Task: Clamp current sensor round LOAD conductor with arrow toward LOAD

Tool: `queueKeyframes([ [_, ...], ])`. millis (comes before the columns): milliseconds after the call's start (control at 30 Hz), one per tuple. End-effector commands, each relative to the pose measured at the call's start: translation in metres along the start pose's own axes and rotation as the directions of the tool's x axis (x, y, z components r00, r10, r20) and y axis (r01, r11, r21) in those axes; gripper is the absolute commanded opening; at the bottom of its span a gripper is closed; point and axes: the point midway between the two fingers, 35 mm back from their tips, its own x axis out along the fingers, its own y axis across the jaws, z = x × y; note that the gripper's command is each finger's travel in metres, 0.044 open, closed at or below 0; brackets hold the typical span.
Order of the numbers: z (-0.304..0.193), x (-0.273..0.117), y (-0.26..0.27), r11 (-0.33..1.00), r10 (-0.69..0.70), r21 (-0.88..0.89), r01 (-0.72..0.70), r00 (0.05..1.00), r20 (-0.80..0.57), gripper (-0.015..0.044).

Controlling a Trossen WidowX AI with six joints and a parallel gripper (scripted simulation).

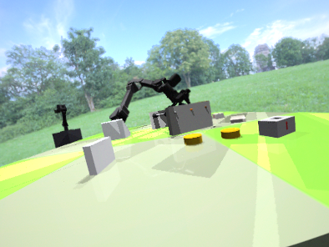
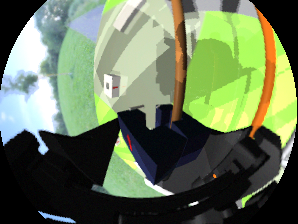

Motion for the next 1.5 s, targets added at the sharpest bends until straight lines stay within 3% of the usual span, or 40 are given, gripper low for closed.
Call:
queueKeyframes([
  [0,-0.0001,-0.0012,0.0047,1.0,0.012,-0.014,-0.012,1.0,0.001,0.0313],
  [133,-0.0001,-0.0012,0.0047,1.0,0.012,-0.014,-0.012,1.0,0.001,0.0287],
  [500,-0.0001,-0.0012,0.0047,1.0,0.012,-0.014,-0.012,1.0,0.001,0.0],
  [1467,-0.0001,-0.0012,0.0047,1.0,0.012,-0.014,-0.012,1.0,0.001,0.0],
])
